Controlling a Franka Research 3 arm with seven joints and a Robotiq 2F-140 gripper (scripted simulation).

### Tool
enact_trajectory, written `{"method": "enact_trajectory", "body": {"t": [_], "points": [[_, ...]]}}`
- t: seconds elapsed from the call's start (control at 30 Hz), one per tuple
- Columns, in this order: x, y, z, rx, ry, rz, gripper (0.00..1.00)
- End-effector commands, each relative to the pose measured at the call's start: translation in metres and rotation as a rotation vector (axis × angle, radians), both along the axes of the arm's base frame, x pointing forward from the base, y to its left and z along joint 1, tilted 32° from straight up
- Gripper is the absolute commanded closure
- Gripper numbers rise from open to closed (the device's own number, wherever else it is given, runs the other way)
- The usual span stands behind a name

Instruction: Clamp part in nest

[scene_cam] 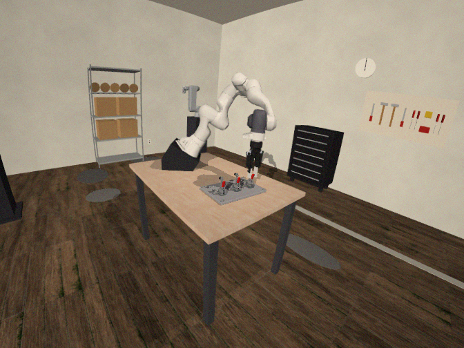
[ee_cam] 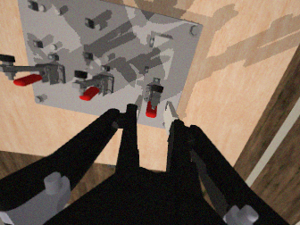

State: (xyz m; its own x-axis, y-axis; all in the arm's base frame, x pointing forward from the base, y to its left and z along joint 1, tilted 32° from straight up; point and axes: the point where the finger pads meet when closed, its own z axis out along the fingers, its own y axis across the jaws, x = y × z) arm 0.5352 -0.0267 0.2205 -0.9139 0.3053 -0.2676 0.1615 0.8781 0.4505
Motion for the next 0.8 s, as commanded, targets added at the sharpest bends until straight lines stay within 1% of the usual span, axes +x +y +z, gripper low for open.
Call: {"method": "enact_trajectory", "body": {"t": [0.0, 0.2, 0.73, 0.77], "points": [[0.0063, 0.0011, -0.0064, -0.009, -0.013, -0.002, 0.72], [0.0077, 0.0025, -0.0094, -0.009, -0.013, -0.002, 0.72], [0.0077, 0.0025, -0.0095, -0.009, -0.013, -0.002, 0.72], [0.0077, 0.0025, -0.0095, -0.009, -0.013, -0.002, 1.00]]}}
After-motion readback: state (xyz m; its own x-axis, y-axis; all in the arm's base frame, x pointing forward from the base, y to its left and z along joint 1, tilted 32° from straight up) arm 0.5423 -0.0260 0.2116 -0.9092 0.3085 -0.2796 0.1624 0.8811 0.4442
